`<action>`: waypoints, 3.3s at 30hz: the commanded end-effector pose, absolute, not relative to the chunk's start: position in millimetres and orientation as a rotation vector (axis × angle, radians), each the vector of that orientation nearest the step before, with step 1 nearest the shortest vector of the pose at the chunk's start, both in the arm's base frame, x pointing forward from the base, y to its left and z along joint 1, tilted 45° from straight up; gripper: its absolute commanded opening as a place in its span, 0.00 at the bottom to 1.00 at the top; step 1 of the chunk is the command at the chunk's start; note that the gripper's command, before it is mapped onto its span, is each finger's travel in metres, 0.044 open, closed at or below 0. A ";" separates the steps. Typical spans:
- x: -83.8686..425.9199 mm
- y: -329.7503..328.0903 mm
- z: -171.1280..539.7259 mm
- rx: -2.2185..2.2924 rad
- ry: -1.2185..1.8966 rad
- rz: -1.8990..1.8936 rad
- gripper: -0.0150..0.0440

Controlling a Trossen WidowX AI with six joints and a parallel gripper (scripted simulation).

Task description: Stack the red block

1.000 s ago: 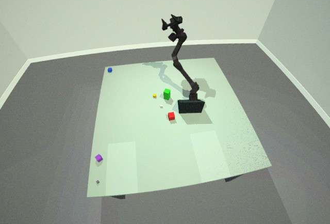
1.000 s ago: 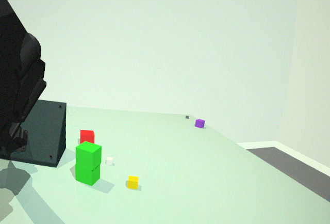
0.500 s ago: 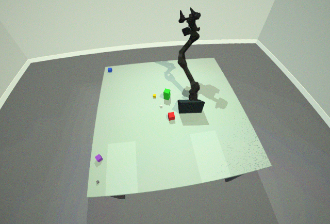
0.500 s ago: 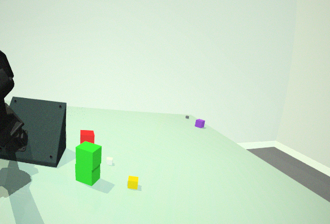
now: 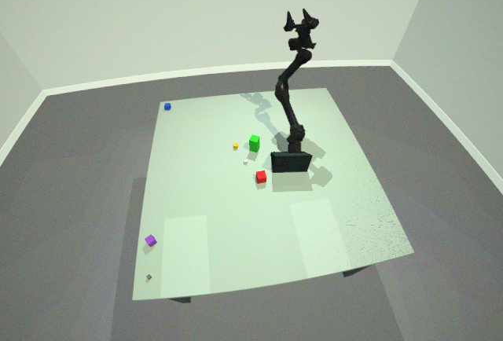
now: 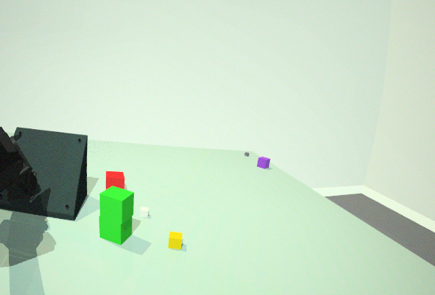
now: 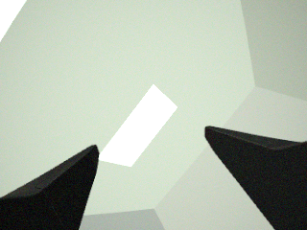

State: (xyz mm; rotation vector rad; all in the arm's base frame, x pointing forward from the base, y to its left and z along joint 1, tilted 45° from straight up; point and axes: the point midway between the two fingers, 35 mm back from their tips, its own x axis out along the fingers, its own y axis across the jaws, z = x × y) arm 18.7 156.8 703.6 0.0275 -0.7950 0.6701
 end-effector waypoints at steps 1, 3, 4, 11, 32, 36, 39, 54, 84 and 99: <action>-10.0 208.4 685.1 -0.057 -0.833 0.732 1.00; -18.7 233.4 674.1 -0.100 -0.833 0.762 1.00; -22.2 246.0 667.8 -0.122 -0.830 0.777 1.00; -19.7 321.1 617.5 -0.320 -0.820 0.824 1.00; 90.8 463.4 376.1 -0.733 -0.222 0.999 1.00; 119.6 466.1 321.5 -0.767 -0.031 0.980 1.00; 143.4 461.2 276.8 -0.784 0.134 0.941 1.00; 233.9 338.7 72.3 -0.746 1.003 0.417 1.00; 224.1 141.4 -29.1 -0.628 1.597 -0.574 1.00; 221.1 108.2 -65.0 -0.629 1.595 -0.575 1.00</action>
